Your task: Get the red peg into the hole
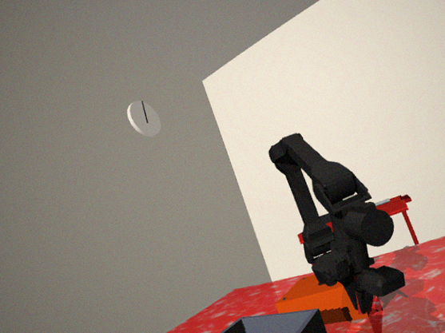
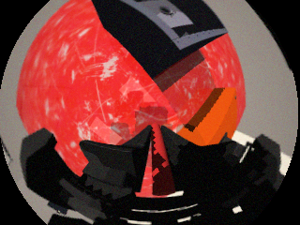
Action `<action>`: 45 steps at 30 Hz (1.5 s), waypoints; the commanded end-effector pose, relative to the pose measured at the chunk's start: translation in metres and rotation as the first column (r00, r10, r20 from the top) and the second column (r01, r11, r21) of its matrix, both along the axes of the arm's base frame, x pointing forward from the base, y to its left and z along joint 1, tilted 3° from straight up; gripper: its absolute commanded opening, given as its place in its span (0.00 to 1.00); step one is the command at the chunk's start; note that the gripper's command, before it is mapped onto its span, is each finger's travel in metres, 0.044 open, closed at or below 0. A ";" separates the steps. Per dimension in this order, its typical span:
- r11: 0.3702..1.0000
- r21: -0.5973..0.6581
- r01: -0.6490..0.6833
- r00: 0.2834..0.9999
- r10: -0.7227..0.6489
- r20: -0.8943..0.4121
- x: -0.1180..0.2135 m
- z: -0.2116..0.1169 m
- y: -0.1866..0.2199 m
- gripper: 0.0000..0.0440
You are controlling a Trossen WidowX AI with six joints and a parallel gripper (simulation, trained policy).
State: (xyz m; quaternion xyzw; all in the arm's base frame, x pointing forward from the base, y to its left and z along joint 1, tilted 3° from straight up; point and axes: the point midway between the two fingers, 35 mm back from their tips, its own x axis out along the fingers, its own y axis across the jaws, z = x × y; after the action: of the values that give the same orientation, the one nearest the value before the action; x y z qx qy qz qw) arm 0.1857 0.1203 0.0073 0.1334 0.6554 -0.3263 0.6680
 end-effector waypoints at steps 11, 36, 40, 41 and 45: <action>0.998 -0.018 0.062 0.991 -0.059 0.117 0.040 0.065 -0.014 0.00; 0.962 -0.012 0.272 0.937 -0.262 0.231 0.121 0.081 -0.102 0.00; 0.962 0.000 0.272 0.936 -0.265 0.231 0.133 0.074 -0.118 0.00; 0.963 0.004 0.270 0.937 -0.264 0.230 0.135 0.073 -0.121 0.00; 0.967 0.022 0.255 0.942 -0.254 0.222 0.145 0.064 -0.134 0.00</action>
State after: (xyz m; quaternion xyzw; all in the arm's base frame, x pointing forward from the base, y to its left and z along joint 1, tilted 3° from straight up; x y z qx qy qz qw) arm 0.3211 -0.0026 0.0785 0.2473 0.5473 -0.4036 0.6902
